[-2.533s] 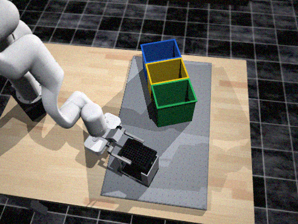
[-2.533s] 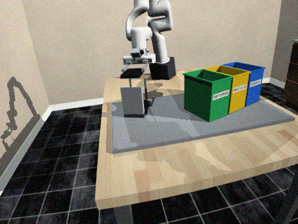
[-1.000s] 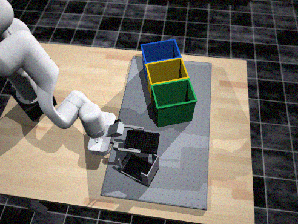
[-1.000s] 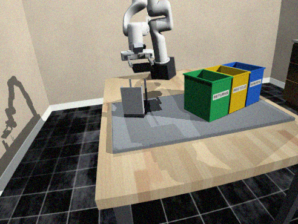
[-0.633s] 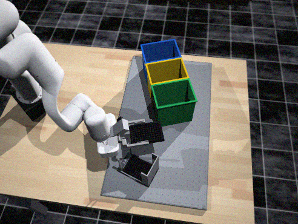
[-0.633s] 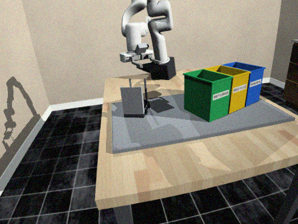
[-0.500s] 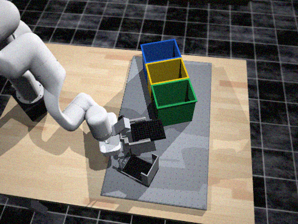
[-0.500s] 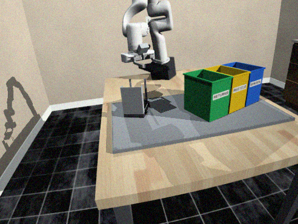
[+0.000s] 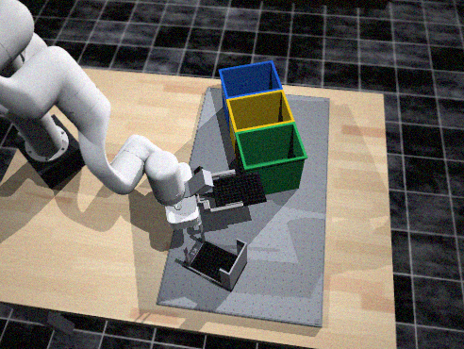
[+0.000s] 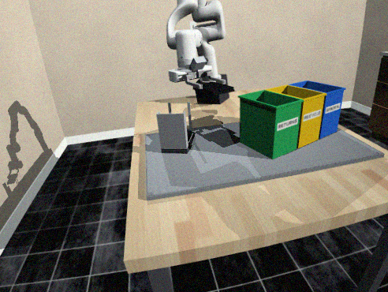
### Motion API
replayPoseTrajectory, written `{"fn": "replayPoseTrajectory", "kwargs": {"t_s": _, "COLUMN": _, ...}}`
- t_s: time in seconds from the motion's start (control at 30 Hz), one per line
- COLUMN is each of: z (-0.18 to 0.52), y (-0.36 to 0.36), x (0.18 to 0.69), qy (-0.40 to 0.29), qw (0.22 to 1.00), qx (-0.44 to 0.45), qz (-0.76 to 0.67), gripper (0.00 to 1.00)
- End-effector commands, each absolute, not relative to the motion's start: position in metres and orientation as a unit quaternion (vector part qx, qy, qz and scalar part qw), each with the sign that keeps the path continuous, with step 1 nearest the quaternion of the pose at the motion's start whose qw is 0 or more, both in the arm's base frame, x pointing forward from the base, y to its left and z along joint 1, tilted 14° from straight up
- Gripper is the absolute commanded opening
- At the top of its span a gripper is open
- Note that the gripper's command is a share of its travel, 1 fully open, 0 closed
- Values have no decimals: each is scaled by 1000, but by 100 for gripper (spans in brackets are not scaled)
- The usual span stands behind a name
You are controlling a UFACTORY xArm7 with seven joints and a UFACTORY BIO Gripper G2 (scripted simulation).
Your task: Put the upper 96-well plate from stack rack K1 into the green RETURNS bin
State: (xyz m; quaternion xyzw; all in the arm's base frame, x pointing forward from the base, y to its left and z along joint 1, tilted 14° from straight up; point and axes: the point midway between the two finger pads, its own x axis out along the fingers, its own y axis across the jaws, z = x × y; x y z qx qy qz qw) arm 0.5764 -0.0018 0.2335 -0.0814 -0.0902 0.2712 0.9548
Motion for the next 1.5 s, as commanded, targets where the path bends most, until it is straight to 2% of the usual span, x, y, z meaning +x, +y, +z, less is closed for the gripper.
{"fn": "replayPoseTrajectory", "kwargs": {"t_s": 0.0, "z": 233, "y": 11, "x": 579, "qy": -91, "qw": 955, "qx": -82, "qz": 271, "gripper": 0}}
{"fn": "replayPoseTrajectory", "kwargs": {"t_s": 1.47, "z": 216, "y": 141, "x": 601, "qy": -91, "qw": 955, "qx": -82, "qz": 271, "gripper": 0}}
